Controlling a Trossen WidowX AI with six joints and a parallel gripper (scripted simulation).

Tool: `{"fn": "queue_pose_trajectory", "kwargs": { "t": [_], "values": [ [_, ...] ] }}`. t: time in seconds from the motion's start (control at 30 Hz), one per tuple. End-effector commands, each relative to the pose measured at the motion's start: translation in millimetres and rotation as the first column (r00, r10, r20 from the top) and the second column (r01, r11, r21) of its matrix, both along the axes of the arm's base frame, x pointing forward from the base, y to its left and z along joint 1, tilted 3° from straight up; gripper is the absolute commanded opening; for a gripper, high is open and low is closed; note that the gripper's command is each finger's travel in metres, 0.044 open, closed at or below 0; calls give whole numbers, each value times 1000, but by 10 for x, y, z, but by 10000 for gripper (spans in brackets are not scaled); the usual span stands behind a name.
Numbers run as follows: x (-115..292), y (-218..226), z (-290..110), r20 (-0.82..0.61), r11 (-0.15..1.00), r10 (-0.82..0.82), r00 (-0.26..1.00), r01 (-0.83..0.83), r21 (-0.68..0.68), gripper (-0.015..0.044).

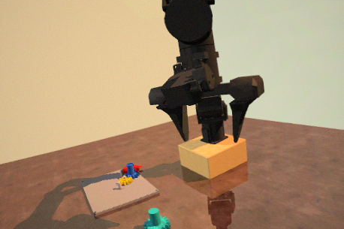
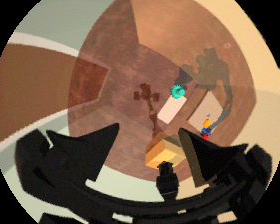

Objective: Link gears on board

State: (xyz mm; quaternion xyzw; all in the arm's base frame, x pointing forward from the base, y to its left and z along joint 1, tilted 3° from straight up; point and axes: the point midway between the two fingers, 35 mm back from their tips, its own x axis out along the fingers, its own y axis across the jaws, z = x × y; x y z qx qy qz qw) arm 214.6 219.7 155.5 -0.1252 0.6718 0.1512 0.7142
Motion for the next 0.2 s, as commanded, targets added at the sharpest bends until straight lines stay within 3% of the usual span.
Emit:
{"fn": "queue_pose_trajectory", "kwargs": {
  "t": [0.0,0.17],
  "values": [
    [6,-3,7,4,1000,-5,1000,5,-2,440],
    [6,-3,7,4,1000,-5,1000,5,-2,440]
  ]
}}
